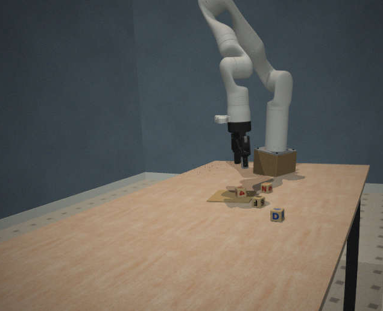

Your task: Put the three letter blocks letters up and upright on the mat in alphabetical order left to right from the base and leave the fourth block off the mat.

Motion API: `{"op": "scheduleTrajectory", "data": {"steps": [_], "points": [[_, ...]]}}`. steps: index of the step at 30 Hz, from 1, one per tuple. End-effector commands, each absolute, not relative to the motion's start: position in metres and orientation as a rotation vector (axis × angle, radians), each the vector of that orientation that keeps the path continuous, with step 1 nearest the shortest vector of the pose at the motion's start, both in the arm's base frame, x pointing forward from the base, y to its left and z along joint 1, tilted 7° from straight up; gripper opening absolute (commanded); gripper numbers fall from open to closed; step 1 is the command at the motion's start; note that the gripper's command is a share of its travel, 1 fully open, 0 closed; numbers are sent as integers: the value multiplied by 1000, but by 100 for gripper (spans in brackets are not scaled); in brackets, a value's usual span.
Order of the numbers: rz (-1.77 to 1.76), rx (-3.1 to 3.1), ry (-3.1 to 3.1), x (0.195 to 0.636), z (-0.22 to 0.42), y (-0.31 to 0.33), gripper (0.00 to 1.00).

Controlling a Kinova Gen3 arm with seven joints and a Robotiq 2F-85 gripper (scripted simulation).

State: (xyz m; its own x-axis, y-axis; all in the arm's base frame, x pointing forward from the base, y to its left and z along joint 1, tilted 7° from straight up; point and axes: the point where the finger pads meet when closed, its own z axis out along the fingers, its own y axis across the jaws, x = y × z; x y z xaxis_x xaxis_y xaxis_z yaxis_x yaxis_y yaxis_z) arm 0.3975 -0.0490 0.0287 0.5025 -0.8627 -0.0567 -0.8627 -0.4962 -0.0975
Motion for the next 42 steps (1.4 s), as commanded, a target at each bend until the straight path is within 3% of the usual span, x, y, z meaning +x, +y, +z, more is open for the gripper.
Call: {"op": "scheduleTrajectory", "data": {"steps": [1, 14, 15, 42], "points": [[-8, -2647, 1473, 400, 29, -53, 100], [-13, -2658, 1451, 401, 28, -54, 100], [-13, -2658, 1451, 401, 28, -54, 67], [-13, -2658, 1451, 401, 28, -54, 67]]}}
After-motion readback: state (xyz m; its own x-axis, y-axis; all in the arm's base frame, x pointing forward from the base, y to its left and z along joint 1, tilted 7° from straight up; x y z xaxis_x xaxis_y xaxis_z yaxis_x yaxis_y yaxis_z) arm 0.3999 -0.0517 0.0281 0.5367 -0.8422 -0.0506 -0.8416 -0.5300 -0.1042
